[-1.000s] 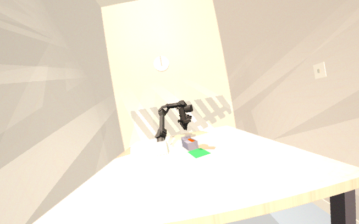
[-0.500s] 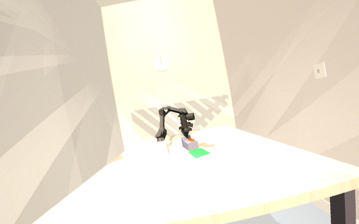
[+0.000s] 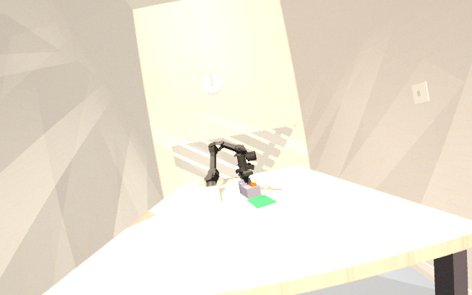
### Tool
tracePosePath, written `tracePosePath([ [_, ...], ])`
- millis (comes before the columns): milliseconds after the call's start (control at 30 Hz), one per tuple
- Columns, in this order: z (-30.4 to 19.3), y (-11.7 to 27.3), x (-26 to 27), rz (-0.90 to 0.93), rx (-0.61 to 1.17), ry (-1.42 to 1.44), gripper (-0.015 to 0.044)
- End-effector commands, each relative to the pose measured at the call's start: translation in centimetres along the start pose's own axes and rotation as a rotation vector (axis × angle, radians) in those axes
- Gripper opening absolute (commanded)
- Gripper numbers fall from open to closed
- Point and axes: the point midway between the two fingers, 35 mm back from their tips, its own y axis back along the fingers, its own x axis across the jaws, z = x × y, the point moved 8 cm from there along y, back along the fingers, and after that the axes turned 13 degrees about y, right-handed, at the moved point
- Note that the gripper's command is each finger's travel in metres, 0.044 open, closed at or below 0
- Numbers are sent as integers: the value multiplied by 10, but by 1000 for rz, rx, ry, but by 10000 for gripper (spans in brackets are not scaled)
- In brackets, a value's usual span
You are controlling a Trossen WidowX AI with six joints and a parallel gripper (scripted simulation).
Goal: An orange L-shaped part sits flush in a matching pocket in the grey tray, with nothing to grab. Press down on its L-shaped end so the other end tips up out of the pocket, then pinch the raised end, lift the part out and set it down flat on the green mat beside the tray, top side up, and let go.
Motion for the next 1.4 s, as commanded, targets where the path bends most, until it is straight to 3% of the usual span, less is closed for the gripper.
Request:
tracePosePath([
  [0,-1,-8,-1,-5,5,-5,180],
  [533,-2,-20,0,-4,4,-4,180],
  [1100,1,-6,12,-3,4,-4,180],
  [1233,3,14,7,-10,7,-6,180],
  [1367,2,62,1,-12,9,-7,180],
])
